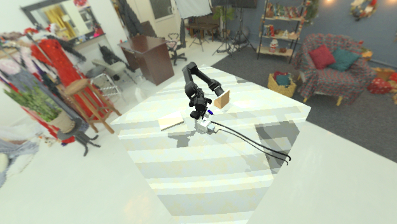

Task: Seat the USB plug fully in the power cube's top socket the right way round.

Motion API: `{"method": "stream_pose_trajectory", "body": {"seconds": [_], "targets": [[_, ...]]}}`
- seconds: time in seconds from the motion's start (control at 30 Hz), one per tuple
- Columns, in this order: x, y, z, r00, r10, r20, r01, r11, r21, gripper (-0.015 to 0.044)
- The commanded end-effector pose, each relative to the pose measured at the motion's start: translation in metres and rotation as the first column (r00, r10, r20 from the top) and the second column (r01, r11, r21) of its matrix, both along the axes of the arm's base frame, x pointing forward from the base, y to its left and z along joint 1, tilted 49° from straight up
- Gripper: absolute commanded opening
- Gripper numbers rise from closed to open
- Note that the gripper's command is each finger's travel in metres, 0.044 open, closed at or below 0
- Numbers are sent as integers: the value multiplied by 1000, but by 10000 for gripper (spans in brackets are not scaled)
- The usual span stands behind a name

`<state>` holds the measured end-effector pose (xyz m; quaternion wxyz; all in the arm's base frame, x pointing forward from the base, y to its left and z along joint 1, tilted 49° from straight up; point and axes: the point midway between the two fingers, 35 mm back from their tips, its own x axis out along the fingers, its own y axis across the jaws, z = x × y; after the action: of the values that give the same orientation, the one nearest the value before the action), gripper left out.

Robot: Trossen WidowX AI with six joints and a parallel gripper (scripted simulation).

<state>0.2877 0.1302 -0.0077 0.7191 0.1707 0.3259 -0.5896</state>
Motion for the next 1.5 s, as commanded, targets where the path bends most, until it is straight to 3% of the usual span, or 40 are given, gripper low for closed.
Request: {"method": "stream_pose_trajectory", "body": {"seconds": [0.0,1.47], "targets": [[-1,0,-1,1000,-4,-1,4,1000,7,0],[-1,-2,-6,1000,-22,9,21,999,33,0]]}}
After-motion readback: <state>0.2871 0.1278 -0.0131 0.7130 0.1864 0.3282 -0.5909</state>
